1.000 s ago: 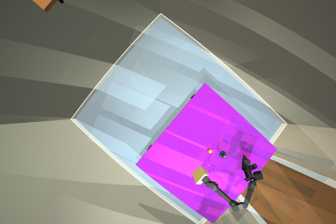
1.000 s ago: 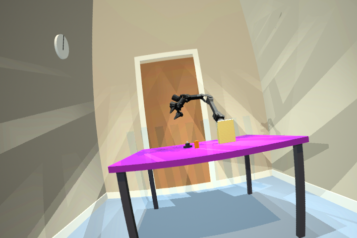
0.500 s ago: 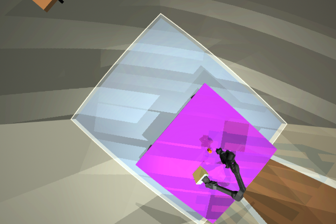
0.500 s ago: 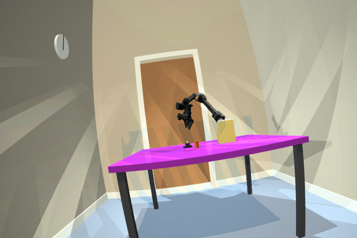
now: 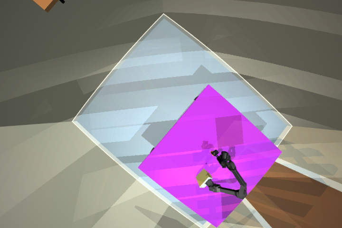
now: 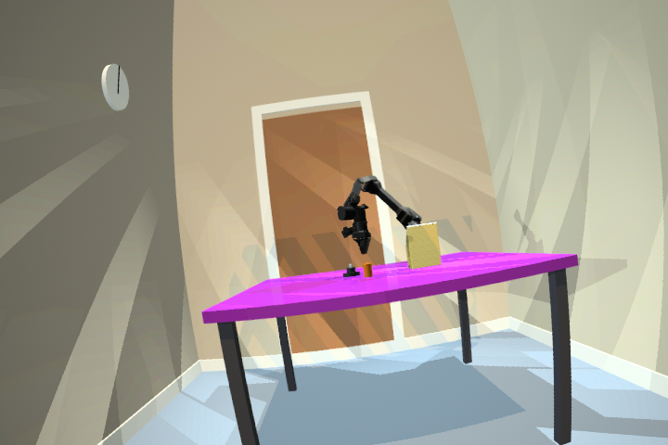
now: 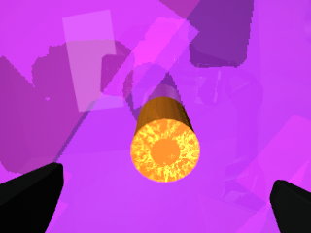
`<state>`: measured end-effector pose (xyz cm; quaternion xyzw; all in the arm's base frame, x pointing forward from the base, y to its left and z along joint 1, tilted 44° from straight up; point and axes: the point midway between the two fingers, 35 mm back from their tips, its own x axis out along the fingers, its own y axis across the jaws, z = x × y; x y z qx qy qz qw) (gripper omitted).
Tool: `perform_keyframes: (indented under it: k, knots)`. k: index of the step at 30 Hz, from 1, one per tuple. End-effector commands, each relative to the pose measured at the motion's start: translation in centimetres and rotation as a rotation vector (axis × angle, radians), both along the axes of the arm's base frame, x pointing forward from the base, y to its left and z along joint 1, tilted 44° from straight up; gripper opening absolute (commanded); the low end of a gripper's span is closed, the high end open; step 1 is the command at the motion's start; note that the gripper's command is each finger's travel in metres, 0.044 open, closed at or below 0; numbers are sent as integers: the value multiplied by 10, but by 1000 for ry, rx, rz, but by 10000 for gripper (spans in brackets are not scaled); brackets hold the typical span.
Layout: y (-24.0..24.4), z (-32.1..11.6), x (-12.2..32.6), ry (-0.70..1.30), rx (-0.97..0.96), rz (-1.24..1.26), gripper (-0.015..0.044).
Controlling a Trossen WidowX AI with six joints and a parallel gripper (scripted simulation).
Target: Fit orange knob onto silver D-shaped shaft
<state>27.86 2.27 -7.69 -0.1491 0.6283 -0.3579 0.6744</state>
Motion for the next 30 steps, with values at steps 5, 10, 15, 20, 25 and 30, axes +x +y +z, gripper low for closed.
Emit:
perform_keyframes:
  k: [5, 10, 15, 20, 25, 30]
  knots:
    - [-16, -19, -7, 20, -13, 4, 440]
    - [-19, -22, -8, 20, -13, 4, 440]
    - [-22, -27, -8, 20, -13, 4, 440]
    - [-28, -33, -8, 20, -13, 5, 440]
    - [-33, -39, -8, 20, -12, 5, 440]
    - [-39, -45, -8, 20, -13, 5, 440]
